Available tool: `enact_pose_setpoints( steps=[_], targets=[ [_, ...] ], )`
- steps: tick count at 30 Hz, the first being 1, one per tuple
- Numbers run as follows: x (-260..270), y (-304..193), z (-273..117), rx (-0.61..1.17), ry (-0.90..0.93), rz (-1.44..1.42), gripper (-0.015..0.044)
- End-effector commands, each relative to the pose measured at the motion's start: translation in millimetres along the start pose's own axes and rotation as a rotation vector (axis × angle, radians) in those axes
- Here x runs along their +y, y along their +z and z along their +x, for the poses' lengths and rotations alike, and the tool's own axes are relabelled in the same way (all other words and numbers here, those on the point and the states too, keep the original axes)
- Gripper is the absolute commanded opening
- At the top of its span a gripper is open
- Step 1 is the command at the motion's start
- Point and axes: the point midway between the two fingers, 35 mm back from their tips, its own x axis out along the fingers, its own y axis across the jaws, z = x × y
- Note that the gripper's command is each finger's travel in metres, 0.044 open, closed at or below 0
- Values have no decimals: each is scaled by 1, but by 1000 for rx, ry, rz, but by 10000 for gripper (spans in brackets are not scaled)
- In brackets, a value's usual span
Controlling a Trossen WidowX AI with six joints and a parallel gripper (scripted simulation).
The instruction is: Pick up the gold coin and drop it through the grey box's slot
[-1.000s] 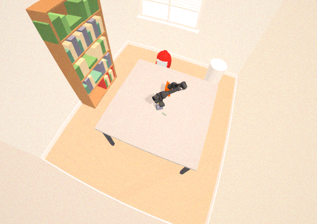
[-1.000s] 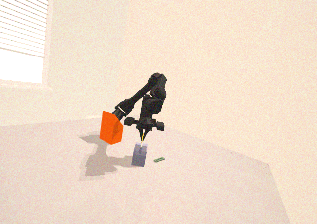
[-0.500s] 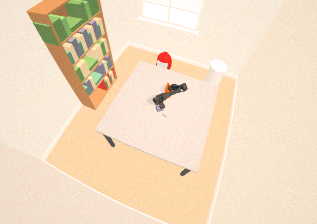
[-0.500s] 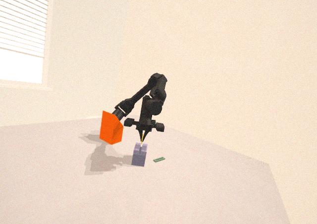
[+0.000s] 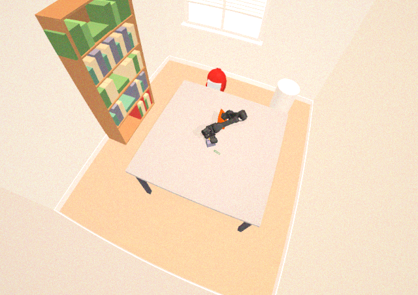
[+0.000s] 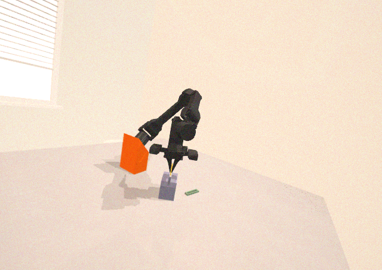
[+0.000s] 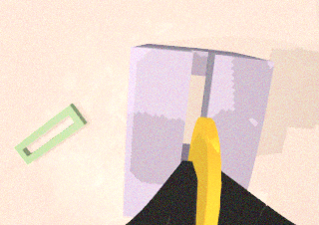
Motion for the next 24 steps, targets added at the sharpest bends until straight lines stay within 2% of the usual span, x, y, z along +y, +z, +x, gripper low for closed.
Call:
enact_pose_setpoints(
  steps=[1, 15, 21, 24],
  targets=[
    [-2, 0, 3, 7, 2, 10, 0],
    [-1, -2, 9, 7, 3, 6, 0],
    [0, -1, 6, 1, 0, 1, 157],
    [0, -1, 6, 1, 0, 1, 161]
  ],
)
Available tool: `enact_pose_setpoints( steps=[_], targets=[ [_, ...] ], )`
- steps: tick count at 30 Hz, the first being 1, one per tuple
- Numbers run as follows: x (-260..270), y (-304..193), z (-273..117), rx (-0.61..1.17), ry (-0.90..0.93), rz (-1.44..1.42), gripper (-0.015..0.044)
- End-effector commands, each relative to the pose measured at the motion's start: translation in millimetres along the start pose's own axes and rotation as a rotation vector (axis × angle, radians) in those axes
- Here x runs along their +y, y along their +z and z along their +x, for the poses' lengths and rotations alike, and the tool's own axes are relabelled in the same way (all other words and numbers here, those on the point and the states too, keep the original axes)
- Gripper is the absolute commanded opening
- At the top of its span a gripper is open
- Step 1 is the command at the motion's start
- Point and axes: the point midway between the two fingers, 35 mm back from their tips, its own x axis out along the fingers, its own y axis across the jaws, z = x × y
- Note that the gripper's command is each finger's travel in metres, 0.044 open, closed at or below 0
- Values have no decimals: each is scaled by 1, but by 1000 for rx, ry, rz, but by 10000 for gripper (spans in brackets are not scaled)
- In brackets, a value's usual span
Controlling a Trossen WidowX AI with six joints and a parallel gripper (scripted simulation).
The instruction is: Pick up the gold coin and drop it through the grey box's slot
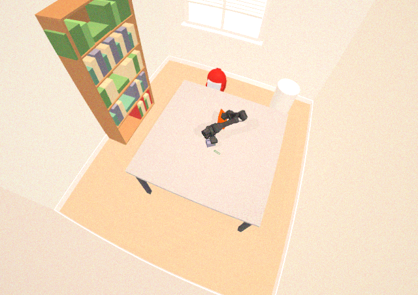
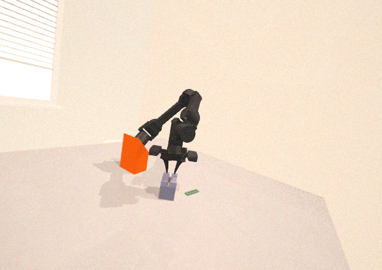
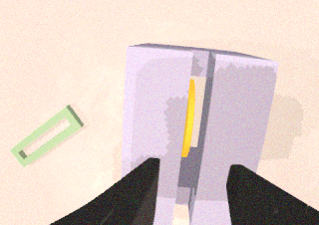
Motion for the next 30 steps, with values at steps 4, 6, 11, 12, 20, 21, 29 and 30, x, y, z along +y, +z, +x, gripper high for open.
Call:
enact_pose_setpoints(
  steps=[4, 6, 11, 12, 20, 21, 29, 30],
  targets=[
    [0, 0, 0, 0, 0, -1, 161],
    [0, 0, 0, 0, 0, -1, 161],
    [0, 0, -17, -1, -1, 0, 292],
    [0, 0, -18, -1, -1, 0, 318],
    [-3, -3, -60, 8, 4, 8, 440],
    [-3, -3, -60, 8, 4, 8, 440],
    [-3, -3, -60, 8, 4, 8, 440],
    [-3, -3, -60, 8, 4, 8, 440]
  ],
)
